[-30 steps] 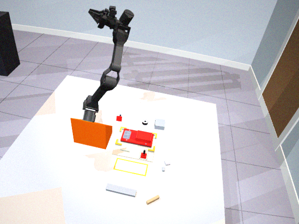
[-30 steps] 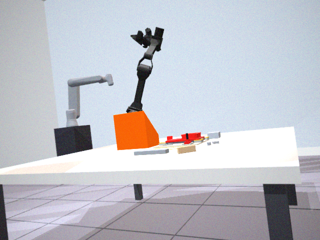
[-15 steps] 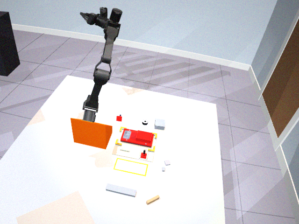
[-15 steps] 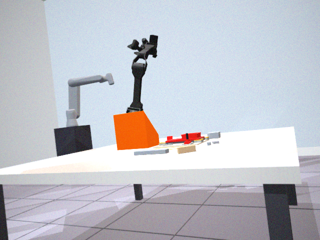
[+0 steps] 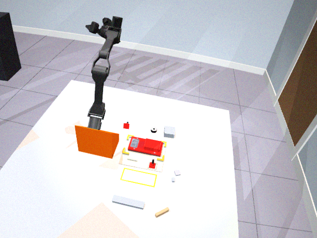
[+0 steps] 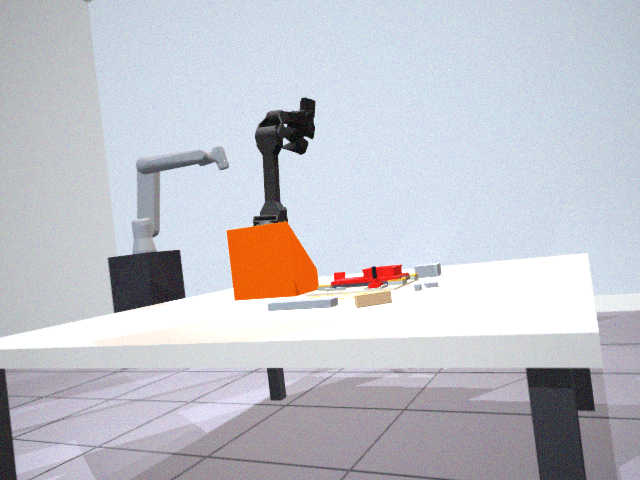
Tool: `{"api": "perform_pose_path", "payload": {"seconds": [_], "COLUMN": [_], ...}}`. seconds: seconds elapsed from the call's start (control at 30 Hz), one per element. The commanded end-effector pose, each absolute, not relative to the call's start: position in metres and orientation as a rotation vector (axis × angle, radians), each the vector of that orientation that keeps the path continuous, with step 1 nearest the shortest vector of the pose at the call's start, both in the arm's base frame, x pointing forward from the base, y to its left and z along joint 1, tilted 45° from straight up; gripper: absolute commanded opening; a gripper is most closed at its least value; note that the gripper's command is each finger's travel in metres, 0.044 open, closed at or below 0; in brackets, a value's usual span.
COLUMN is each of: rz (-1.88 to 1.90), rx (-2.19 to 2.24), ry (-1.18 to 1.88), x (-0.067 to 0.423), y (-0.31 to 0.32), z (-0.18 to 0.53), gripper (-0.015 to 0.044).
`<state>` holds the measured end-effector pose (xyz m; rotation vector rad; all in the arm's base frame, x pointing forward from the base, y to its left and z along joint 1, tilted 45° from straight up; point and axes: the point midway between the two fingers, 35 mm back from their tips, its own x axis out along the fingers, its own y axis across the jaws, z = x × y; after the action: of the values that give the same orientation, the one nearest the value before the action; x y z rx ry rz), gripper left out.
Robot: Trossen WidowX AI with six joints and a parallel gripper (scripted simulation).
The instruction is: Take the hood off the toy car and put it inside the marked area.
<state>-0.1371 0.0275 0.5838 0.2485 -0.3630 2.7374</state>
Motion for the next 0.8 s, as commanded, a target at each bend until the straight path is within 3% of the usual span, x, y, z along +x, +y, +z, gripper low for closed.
{"api": "perform_pose_path", "payload": {"seconds": [0.0,0.37,0.77], "rz": [2.651,2.362,2.046], "rx": [0.213,0.142,0.107], "ry": [-0.255,-0.002,0.278], "x": [-0.132,-0.086,0.005], "y": [0.073,0.184,0.272], "z": [0.577,0.543,0.485], "gripper": [0.0440,0.0440,0.0440]}}
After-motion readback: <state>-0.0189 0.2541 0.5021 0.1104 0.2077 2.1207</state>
